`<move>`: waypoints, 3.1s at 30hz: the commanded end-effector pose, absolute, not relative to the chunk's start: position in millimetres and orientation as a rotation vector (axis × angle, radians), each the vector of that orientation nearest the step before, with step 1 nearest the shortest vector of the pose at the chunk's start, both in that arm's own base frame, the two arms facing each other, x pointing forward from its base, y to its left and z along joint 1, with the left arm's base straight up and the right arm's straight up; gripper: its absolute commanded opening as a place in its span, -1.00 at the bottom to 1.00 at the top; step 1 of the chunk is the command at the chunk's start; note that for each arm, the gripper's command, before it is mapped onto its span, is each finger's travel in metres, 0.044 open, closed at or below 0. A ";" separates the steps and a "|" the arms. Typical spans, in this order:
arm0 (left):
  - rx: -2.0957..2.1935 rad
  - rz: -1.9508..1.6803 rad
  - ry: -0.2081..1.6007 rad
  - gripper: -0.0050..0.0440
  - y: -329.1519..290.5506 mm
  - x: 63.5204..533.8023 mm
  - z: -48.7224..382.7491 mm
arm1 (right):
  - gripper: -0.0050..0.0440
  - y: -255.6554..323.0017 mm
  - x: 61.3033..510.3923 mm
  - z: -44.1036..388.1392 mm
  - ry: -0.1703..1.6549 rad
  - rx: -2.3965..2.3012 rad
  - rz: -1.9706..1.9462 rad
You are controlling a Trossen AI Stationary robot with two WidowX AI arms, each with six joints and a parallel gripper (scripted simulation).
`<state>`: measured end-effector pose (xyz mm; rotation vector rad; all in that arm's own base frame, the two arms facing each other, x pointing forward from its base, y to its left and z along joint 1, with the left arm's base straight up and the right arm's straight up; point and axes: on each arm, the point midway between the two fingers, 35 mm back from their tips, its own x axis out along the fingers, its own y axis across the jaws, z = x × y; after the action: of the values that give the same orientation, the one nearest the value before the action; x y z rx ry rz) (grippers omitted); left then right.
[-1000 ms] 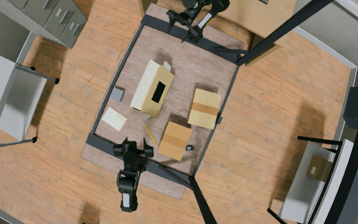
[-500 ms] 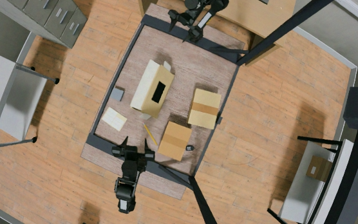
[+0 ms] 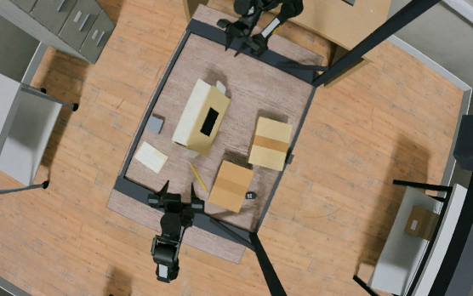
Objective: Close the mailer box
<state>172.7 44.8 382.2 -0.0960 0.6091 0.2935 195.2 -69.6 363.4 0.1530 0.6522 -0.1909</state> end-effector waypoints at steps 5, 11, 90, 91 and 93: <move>-0.092 0.296 0.601 0.84 46.4 175.3 378.7 | -0.31 -95.2 244.4 306.7 0.764 0.316 0.034; -0.092 0.296 0.601 0.84 47.4 177.8 373.5 | -0.31 -111.8 278.6 271.8 0.815 0.420 0.194; -2.334 1.083 0.923 -0.81 71.4 234.3 202.7 | -1.00 -98.1 320.0 226.0 0.839 0.464 0.241; -2.391 1.114 0.923 -0.81 72.0 234.6 200.4 | -1.00 -98.1 320.0 226.0 0.839 0.464 0.241; -2.505 1.177 0.924 -0.85 73.1 235.4 196.0 | -1.00 -98.1 320.0 226.0 0.839 0.464 0.241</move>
<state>234.1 71.4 198.1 -2.3579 0.9418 1.1205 319.9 -98.0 217.1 0.4860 0.8638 0.2410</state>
